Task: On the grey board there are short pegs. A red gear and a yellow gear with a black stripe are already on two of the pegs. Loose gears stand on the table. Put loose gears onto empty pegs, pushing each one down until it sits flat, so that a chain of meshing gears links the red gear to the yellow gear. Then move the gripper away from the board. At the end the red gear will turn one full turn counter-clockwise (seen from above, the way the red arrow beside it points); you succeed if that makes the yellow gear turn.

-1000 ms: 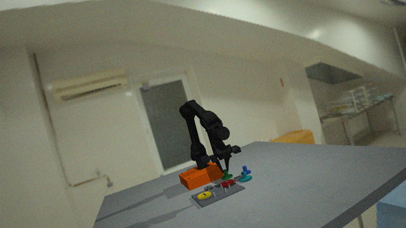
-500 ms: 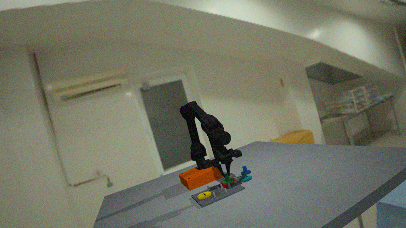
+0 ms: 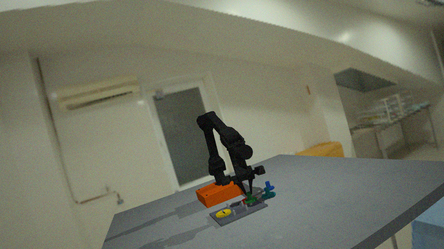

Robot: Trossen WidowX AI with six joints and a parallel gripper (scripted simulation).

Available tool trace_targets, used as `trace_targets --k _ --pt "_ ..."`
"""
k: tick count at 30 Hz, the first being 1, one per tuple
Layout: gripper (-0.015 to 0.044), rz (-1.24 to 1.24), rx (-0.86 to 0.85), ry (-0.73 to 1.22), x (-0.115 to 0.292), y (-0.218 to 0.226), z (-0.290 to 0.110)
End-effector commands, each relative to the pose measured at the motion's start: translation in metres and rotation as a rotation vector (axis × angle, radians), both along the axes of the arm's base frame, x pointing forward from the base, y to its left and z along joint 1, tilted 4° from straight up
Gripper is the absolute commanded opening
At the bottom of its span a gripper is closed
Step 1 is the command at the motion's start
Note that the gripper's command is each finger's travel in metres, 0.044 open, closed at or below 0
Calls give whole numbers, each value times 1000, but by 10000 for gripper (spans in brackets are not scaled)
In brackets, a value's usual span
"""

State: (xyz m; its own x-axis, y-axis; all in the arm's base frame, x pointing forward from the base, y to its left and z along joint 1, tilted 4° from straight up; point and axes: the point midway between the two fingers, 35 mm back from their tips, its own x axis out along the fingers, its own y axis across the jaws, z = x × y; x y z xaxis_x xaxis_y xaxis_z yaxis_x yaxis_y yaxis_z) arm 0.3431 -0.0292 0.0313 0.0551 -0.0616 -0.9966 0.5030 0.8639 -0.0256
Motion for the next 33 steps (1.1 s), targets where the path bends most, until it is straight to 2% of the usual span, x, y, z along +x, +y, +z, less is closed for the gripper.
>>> trace_targets --k 1,8,22,33 --pt "0 -36 1 33 -8 -1 -11" --pt "0 0 0 35 -7 0 -1" --pt "0 308 -12 54 -8 0 1" --pt "0 262 -10 51 -6 0 -7"
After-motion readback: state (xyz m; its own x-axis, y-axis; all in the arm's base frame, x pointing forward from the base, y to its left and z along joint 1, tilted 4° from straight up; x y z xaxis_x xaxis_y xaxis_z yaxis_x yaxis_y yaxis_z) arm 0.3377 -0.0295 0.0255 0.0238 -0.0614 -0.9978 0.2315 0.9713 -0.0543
